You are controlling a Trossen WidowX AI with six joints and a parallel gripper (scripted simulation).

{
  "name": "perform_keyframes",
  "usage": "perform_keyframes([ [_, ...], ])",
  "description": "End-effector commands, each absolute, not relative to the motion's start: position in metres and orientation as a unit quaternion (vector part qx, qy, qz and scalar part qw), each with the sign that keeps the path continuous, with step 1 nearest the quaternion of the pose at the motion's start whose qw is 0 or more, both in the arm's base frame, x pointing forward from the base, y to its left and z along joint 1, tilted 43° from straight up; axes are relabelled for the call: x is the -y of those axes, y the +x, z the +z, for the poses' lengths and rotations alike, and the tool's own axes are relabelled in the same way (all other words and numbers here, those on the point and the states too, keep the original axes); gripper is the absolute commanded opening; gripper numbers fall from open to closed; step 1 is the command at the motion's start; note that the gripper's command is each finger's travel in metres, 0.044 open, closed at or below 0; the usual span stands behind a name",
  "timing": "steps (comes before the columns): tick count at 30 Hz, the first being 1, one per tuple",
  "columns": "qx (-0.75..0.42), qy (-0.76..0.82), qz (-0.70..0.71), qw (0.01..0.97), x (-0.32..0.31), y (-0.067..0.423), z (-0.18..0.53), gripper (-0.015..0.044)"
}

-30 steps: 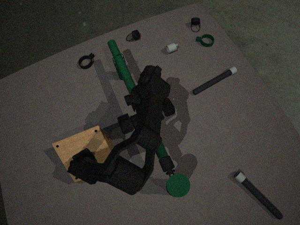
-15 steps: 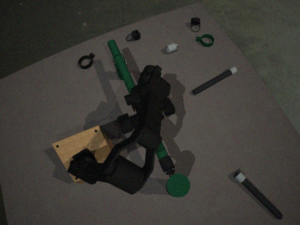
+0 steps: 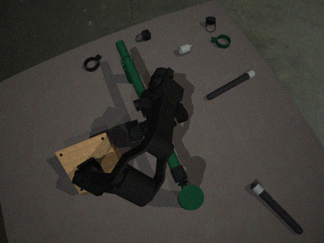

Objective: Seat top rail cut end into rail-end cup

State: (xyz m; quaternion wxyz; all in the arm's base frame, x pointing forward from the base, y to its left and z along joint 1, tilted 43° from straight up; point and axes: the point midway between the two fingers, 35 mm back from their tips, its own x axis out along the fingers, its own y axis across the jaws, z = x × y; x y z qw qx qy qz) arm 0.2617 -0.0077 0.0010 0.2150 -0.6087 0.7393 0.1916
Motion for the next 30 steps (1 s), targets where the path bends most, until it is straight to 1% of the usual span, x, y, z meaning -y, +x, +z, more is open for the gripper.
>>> perform_keyframes([
  [1, -0.739, -0.609, 0.192, 0.215, 0.0077, 0.2617, 0.0009, 0.0],
  [30, -0.739, -0.609, 0.191, 0.215, 0.0138, 0.2615, 0.008, 0.0],
])
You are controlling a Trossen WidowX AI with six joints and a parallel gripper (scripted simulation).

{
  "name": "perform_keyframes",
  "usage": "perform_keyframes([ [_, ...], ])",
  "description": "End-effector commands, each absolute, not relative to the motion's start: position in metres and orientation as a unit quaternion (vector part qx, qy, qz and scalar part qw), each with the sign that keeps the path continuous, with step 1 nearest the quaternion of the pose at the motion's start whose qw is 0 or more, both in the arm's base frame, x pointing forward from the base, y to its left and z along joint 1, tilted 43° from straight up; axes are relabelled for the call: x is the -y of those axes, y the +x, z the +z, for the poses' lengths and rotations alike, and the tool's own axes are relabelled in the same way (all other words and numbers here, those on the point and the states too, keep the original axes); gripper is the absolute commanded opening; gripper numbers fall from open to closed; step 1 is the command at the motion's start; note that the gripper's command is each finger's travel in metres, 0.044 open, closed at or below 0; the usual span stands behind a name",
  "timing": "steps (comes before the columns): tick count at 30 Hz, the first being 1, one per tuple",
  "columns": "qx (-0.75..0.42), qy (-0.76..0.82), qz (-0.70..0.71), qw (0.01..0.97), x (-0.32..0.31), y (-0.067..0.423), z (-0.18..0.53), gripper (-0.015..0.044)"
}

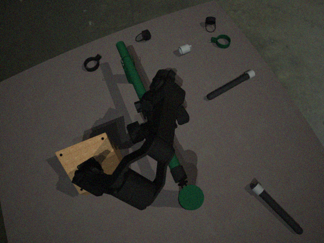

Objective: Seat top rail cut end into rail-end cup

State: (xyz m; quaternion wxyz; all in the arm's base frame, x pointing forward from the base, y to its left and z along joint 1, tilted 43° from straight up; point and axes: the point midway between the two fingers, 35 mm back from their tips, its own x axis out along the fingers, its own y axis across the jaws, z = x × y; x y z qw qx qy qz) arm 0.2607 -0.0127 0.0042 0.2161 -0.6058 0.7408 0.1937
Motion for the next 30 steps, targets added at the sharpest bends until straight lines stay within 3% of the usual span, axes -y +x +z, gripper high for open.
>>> perform_keyframes([
  [1, -0.739, -0.609, 0.191, 0.215, 0.0141, 0.2615, 0.0083, 0.0],
  [30, -0.739, -0.609, 0.191, 0.215, 0.0213, 0.261, 0.0163, 0.0],
])
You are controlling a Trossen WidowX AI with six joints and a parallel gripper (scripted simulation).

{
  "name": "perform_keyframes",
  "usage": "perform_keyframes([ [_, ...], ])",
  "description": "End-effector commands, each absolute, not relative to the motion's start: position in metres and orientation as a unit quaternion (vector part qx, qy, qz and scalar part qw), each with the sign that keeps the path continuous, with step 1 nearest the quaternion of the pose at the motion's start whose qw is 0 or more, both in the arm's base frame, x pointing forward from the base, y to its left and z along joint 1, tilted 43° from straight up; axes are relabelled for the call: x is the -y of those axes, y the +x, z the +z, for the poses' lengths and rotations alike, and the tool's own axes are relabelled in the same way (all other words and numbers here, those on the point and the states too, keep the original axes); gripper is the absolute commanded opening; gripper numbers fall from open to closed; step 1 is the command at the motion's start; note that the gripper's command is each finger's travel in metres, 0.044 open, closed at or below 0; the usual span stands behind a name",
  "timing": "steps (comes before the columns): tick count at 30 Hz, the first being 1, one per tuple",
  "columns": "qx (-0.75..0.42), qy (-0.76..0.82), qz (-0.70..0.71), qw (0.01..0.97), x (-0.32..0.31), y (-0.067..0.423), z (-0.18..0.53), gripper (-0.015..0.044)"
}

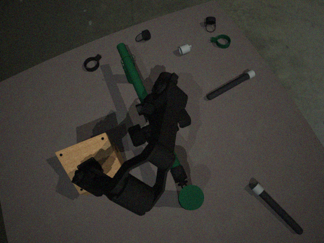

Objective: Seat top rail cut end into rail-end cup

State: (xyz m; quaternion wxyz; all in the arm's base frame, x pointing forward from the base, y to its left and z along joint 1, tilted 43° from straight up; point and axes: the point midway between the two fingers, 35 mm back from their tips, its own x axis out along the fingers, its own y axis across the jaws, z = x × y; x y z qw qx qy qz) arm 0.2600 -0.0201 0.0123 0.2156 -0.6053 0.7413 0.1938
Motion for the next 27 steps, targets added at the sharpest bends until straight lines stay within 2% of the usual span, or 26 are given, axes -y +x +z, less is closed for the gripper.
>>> perform_keyframes([
  [1, -0.739, -0.609, 0.191, 0.215, 0.0216, 0.2609, 0.0166, 0.0],
  [27, -0.739, -0.609, 0.191, 0.215, 0.0285, 0.2601, 0.0232, 0.0],
])
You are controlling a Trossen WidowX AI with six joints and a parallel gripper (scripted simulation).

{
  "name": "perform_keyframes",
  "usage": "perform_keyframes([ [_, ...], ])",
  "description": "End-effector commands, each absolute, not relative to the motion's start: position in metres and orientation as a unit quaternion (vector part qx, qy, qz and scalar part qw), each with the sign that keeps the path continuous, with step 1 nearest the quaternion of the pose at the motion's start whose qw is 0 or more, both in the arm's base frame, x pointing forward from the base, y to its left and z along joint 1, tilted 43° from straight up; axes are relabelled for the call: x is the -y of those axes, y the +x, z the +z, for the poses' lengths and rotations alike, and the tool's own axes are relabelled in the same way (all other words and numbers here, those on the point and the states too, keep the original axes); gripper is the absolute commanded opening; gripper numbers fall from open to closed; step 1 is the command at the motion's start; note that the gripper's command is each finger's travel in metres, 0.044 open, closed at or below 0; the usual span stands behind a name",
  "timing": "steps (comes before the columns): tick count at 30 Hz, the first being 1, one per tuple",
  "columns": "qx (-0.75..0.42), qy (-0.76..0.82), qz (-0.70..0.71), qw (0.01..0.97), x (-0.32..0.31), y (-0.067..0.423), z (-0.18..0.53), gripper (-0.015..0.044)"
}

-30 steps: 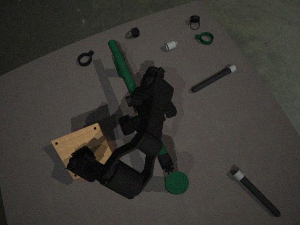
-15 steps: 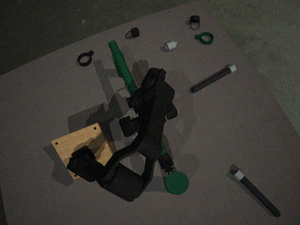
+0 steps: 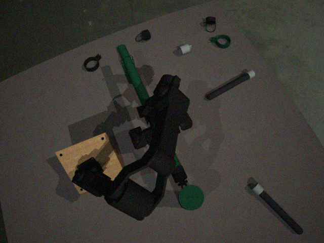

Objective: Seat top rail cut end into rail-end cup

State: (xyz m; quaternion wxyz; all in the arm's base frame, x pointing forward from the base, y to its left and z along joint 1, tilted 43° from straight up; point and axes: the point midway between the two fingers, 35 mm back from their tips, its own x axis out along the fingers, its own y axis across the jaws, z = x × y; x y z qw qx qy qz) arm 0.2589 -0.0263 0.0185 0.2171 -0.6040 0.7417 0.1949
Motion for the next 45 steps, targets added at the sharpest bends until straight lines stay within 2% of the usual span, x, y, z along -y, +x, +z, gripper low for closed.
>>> perform_keyframes([
  [1, -0.739, -0.609, 0.191, 0.215, 0.029, 0.26, 0.023, 0.0],
  [23, -0.742, -0.603, 0.196, 0.218, 0.029, 0.258, 0.021, 0.0],
  [33, -0.742, -0.603, 0.196, 0.218, 0.028, 0.259, 0.022, 0.0263],
  [40, -0.741, -0.603, 0.198, 0.22, 0.006, 0.264, 0.022, 0.044],
  [45, -0.741, -0.603, 0.198, 0.22, -0.016, 0.267, 0.023, 0.044],
])
